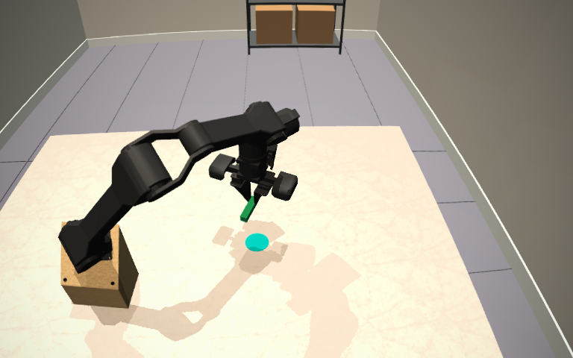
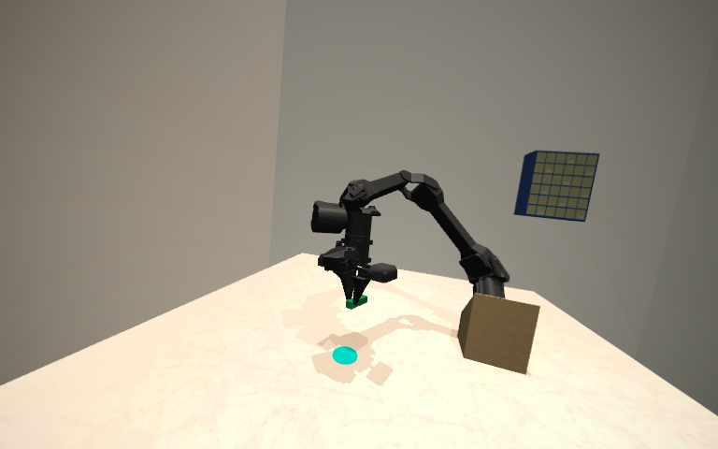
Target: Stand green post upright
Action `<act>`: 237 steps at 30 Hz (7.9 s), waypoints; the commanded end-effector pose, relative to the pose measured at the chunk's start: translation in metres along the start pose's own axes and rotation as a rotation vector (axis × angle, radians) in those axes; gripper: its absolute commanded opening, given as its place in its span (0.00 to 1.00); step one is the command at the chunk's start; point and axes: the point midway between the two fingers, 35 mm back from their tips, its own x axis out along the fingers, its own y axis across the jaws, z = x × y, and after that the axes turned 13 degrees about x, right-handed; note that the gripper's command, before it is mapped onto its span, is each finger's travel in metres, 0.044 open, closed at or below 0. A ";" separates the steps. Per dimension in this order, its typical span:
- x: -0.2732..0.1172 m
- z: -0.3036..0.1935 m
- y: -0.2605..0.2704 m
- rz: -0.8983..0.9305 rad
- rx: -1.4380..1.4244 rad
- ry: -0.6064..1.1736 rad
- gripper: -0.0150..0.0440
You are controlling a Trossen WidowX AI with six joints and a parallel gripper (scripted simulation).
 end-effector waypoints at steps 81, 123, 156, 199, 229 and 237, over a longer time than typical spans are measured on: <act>0.033 0.006 0.007 0.376 0.026 -0.513 0.29; 0.029 0.002 0.001 0.427 0.012 -0.831 0.29; 0.018 -0.011 -0.006 0.394 -0.012 -1.091 0.29; 0.000 -0.036 -0.012 0.273 -0.060 -1.384 0.29; 0.070 -0.039 -0.019 0.274 -0.062 -1.377 0.29; 0.091 -0.042 -0.019 0.275 -0.060 -1.379 0.29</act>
